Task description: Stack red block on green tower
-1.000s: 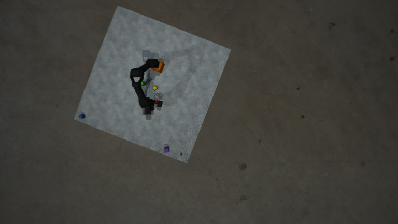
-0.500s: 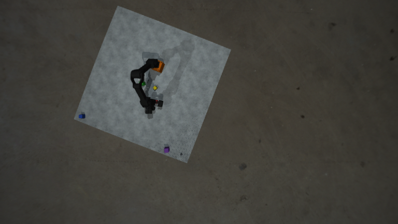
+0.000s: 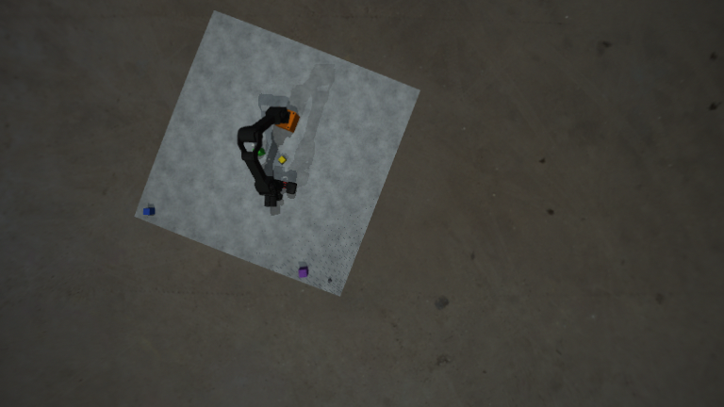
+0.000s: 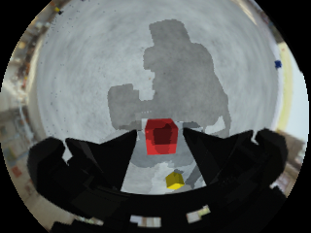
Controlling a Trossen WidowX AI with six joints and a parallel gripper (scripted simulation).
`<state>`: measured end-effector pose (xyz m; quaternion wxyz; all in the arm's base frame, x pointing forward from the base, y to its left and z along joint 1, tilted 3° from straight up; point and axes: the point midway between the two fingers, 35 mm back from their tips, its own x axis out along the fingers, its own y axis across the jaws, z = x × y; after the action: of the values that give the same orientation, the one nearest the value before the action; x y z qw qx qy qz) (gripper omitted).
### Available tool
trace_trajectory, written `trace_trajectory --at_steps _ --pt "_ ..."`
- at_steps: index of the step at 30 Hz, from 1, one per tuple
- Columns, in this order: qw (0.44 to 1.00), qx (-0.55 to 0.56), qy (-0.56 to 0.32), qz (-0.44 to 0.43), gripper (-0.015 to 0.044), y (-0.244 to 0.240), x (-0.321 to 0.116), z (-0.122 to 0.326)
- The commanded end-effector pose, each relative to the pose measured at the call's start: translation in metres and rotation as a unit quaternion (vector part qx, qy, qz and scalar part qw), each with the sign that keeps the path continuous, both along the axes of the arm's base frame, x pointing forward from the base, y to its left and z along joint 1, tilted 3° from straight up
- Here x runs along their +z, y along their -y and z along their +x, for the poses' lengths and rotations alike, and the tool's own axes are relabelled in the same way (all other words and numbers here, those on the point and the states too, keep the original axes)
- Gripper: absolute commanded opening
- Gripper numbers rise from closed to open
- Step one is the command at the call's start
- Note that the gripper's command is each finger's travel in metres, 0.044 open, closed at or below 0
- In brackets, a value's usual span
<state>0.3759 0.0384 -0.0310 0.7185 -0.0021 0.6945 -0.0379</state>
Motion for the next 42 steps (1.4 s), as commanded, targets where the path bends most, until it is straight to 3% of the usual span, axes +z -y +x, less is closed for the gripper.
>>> trace_trajectory --at_steps 1,5,11,16,34,42 --pt "1.000 0.002 0.000 0.002 0.0256 -0.001 0.000 0.000" --pt "1.000 0.002 0.000 0.002 0.0151 -0.001 0.000 0.000" --pt "1.000 0.002 0.000 0.002 0.0111 -0.001 0.000 0.000" --pt "1.000 0.002 0.000 0.002 0.0000 -0.001 0.017 0.000" --pt "1.000 0.002 0.000 0.003 0.0000 -0.006 0.114 -0.003" --pt "1.000 0.002 0.000 0.003 0.0000 -0.005 0.118 -0.004"
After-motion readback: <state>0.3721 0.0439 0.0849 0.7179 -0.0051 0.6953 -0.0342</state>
